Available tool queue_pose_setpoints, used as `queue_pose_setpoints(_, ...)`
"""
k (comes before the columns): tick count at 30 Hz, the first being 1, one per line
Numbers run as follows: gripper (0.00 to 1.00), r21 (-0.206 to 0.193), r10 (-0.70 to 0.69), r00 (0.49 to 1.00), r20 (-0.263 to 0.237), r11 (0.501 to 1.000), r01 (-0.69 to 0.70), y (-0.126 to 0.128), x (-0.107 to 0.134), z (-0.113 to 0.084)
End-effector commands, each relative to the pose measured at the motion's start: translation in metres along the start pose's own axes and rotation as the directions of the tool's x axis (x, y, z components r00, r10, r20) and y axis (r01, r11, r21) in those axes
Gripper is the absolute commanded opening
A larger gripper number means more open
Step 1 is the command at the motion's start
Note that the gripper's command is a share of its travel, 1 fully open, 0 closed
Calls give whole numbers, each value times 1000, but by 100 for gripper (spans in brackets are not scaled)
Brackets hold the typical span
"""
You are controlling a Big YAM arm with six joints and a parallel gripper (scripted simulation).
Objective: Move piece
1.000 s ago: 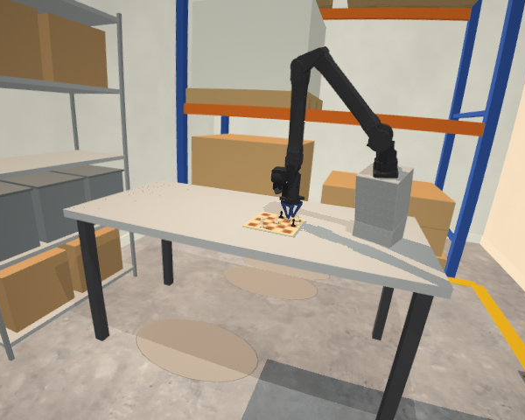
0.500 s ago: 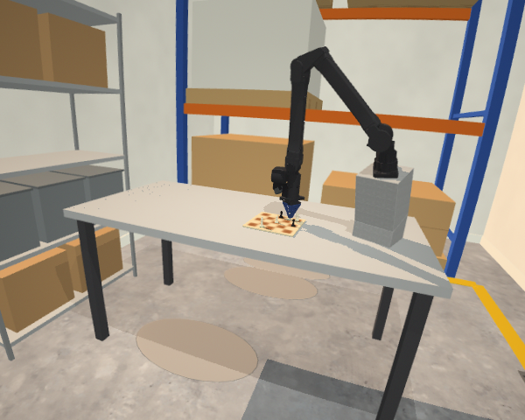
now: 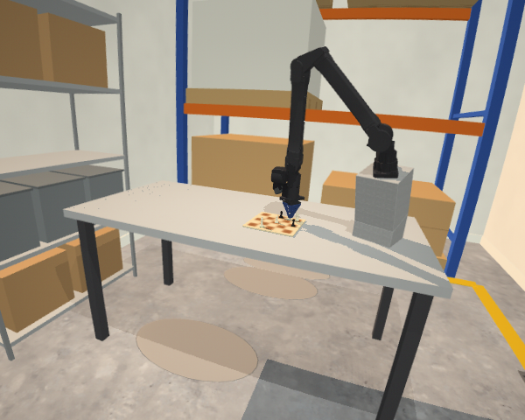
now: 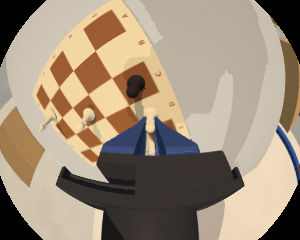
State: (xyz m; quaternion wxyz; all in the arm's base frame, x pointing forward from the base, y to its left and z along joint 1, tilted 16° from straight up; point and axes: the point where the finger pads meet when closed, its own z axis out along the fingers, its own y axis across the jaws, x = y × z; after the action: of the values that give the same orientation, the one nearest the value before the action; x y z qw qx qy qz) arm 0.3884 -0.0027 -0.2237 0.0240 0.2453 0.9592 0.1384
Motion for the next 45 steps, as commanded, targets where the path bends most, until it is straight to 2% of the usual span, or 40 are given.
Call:
queue_pose_setpoints(1, 0, -1, 12, 1000, 11, 1000, -12, -1, -6, 3)
queue_pose_setpoints(6, 0, -1, 12, 1000, 10, 1000, -12, -1, -5, 3)
queue_pose_setpoints(14, 0, -5, 4, 1000, 20, 1000, -4, -2, -8, -38)
queue_pose_setpoints(16, 0, -5, 4, 1000, 20, 1000, -4, -2, -8, -38)
queue_pose_setpoints(23, 0, -6, 3, 1000, 21, 1000, -3, -2, -7, -89)
queue_pose_setpoints(27, 0, -5, 3, 1000, 21, 1000, -3, -2, -7, -106)
queue_pose_setpoints(29, 0, -5, -19, 1000, 15, 1000, 19, 6, -3, -107)
queue_pose_setpoints(30, 0, 6, -12, 1000, -20, 1000, 12, 0, 6, -96)
queue_pose_setpoints(37, 0, 2, -6, 1000, 0, 1000, 6, -1, -2, -97)
queue_pose_setpoints(40, 0, -2, -25, 1000, 11, 1000, 25, 5, -3, -102)
queue_pose_setpoints(42, 0, -4, -124, 992, 34, 992, 124, 22, -1, -107)
queue_pose_setpoints(45, 0, 1, -352, 936, 31, 936, 352, 61, 18, -107)
